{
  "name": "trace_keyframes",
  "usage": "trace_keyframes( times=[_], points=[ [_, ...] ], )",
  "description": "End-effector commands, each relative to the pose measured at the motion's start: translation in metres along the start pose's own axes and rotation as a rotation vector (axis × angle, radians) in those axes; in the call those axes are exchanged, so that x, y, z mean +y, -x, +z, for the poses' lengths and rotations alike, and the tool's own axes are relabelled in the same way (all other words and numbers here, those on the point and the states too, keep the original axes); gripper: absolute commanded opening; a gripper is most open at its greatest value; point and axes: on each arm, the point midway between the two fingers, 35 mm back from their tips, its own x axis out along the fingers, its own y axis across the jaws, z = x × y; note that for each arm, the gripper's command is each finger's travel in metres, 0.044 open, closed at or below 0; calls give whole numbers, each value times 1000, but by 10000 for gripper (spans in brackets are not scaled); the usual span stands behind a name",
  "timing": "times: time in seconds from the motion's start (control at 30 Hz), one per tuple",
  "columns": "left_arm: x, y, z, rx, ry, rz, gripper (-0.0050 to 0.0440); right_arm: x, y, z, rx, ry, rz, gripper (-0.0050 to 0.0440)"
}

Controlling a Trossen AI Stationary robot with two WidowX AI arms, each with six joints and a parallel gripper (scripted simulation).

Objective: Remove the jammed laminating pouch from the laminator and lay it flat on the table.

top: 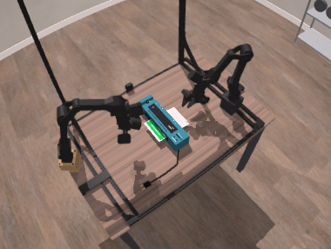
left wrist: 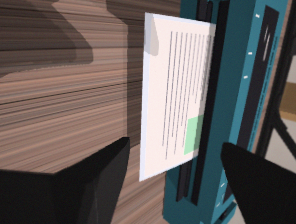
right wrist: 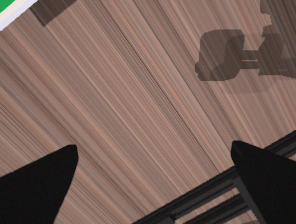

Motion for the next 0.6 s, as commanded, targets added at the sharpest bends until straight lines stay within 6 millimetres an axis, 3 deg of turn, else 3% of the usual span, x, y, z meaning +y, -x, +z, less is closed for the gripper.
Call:
trace_keyframes(
  times=[0.0,0.47,0.57],
  points=[
    [0,0,0,-2,1,-2,271,0,10,3,-32,0,7,440],
    [0,0,0,-2,1,-2,271,0,10,3,-32,0,7,440],
    [-11,8,-2,5,6,-11,271,0,10,3,-32,0,7,440]
  ],
)
